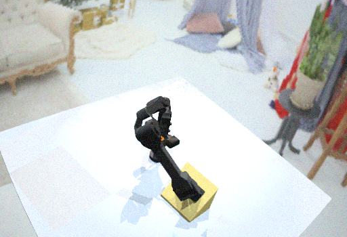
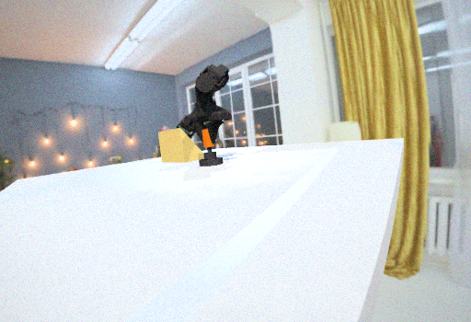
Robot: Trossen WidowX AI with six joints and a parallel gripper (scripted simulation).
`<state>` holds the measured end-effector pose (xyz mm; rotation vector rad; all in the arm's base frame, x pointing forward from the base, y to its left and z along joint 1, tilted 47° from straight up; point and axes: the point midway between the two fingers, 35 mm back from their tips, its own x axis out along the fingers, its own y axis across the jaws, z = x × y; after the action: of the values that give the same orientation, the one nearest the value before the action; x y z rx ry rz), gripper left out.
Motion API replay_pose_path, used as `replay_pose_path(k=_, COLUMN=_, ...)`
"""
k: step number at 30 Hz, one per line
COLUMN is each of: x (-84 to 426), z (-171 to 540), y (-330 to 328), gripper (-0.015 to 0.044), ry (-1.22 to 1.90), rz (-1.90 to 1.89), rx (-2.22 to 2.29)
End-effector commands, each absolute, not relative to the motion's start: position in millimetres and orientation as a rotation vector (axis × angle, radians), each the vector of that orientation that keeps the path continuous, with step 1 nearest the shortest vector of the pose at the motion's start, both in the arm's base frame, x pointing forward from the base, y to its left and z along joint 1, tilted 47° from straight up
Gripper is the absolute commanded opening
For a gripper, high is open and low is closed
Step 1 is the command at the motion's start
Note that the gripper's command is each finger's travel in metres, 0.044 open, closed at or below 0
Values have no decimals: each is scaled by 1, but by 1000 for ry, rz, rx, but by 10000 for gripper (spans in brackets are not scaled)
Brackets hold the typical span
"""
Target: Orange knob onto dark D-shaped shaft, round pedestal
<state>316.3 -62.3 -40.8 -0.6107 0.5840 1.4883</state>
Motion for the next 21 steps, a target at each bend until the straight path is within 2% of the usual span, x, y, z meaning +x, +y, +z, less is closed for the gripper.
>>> replay_pose_path(k=1, x=315, z=-42, y=-61, gripper=0, ry=557, rz=1501, rx=-640)
replay_pose_path(k=21, x=317, z=-41, y=-63, gripper=0, ry=557, rz=1501, rx=-640)
